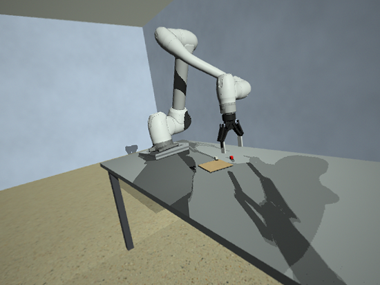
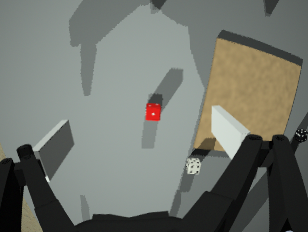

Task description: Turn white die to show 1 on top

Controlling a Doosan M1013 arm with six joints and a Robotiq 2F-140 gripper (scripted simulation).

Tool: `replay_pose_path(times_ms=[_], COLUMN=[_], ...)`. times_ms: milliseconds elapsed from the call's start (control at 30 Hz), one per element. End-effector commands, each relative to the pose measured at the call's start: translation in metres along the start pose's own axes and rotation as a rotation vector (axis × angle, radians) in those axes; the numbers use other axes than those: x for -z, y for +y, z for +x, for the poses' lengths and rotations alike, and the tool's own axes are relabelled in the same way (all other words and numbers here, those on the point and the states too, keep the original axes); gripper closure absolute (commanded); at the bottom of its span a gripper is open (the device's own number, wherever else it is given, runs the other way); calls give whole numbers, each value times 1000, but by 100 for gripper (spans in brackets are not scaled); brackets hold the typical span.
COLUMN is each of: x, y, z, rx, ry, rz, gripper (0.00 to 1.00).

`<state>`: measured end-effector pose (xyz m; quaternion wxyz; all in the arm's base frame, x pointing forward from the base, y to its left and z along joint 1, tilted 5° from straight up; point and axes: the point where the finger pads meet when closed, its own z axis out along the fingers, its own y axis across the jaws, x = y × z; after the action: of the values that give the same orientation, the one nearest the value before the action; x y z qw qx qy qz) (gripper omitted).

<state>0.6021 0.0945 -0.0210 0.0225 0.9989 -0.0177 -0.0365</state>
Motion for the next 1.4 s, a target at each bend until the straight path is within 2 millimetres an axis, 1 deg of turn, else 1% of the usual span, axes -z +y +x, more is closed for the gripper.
replay_pose_path(times_ms=[0,133,200,300,367,533,600,667,767,1100,1133,1167,1233,1267,1300,1333,1367], x=[1,9,19,39,39,77,88,95,99,99,99,98,93,93,91,89,89], y=[0,0,0,0,0,0,0,0,0,1,5,14,38,38,49,57,57], z=[0,0,0,0,0,0,0,0,0,-1,-6,-16,-48,-48,-64,-75,-75], rx=[0,0,0,0,0,0,0,0,0,-2,-12,-32,-92,-92,-120,-141,-141], ry=[0,0,0,0,0,0,0,0,0,0,0,0,0,0,0,0,0], rz=[0,0,0,0,0,0,0,0,0,0,0,0,0,0,0,0,0], gripper=[0,0,0,0,0,0,0,0,0,0,0,0,0,0,0,0,0])
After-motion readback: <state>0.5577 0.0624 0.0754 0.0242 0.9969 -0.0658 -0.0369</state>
